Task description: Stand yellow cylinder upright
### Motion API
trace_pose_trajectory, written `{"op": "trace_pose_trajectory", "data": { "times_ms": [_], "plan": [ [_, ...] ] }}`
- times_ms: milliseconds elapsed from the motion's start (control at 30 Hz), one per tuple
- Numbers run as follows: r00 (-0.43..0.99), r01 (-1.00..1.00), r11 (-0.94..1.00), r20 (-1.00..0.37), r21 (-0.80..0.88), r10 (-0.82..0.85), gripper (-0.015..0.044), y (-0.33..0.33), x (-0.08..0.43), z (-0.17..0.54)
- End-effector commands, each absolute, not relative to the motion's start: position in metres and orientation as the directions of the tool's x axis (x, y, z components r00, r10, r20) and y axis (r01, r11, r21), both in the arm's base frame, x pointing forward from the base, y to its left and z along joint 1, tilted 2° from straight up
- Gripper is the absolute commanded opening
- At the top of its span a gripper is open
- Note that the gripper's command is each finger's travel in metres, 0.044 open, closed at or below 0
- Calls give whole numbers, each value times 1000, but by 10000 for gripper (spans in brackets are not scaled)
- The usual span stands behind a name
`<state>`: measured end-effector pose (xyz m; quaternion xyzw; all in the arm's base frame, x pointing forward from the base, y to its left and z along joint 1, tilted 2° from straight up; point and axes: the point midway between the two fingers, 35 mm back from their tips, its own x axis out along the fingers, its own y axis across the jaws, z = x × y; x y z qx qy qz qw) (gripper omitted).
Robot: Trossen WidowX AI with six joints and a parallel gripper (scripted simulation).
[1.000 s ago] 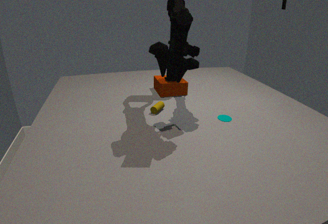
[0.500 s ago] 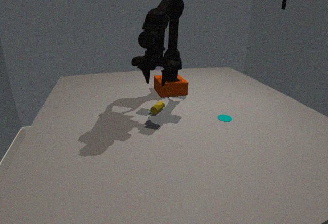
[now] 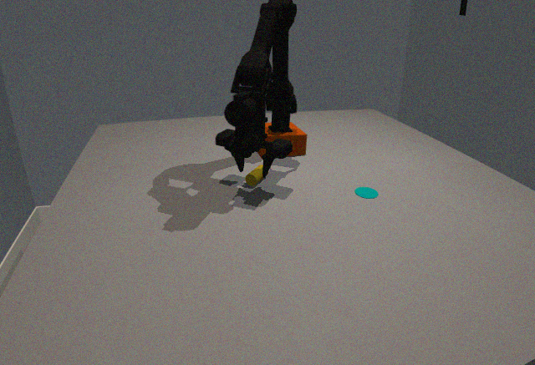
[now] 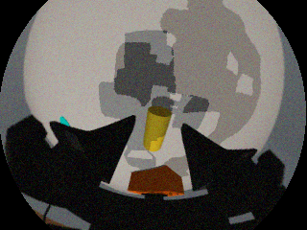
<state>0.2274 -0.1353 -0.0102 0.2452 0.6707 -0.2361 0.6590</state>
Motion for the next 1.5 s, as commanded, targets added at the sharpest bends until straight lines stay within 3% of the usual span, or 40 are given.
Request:
{"op": "trace_pose_trajectory", "data": {
  "times_ms": [0,267,1467],
  "plan": [
    [-2,643,766,-1000,13,19,309,-134,227,-23],
    [-2,643,766,-1000,13,19,105,-134,227,-23],
    [-2,643,766,-1000,13,19,105,-137,230,73]
  ]
}}
